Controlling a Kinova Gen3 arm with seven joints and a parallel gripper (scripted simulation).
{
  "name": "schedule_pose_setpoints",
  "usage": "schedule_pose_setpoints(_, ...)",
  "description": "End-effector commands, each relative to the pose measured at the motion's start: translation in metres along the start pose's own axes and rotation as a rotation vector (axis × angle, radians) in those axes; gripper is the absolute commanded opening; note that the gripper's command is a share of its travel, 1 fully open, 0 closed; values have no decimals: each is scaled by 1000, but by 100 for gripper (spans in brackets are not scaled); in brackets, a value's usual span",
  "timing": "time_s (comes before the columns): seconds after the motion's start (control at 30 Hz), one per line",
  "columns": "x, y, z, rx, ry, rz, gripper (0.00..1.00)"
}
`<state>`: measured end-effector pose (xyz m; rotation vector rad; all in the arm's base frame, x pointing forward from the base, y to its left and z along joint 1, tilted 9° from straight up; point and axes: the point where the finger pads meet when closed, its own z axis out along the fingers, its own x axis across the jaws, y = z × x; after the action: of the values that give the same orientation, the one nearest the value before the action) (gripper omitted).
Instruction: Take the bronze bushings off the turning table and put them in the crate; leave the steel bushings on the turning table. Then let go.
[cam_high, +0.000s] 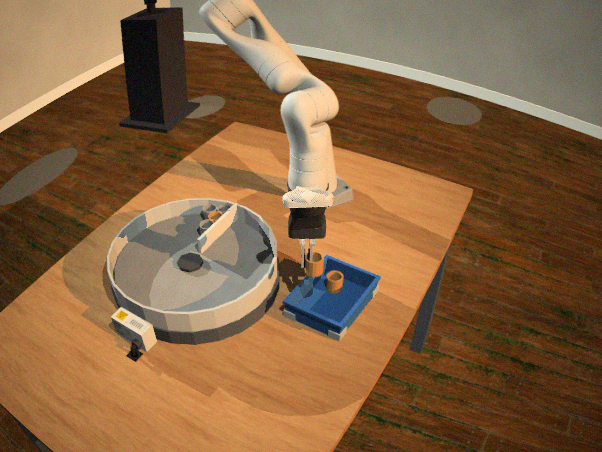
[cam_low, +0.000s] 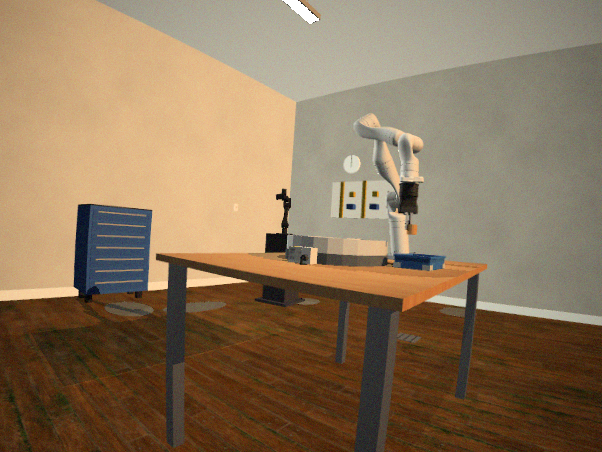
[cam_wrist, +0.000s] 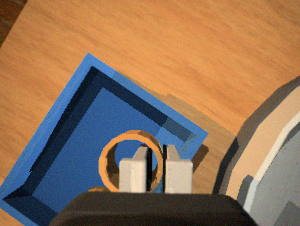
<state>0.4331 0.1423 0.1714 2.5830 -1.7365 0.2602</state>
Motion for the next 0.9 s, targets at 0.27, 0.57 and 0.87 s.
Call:
schedule_pose_setpoints(0.27,-2,0,14,0,-3,-3,0)
schedule_pose_setpoints(0.57,-3,0,23,0,-4,-4,0)
schedule_pose_setpoints(0.87,-3,0,41,-1,-5,-5,0)
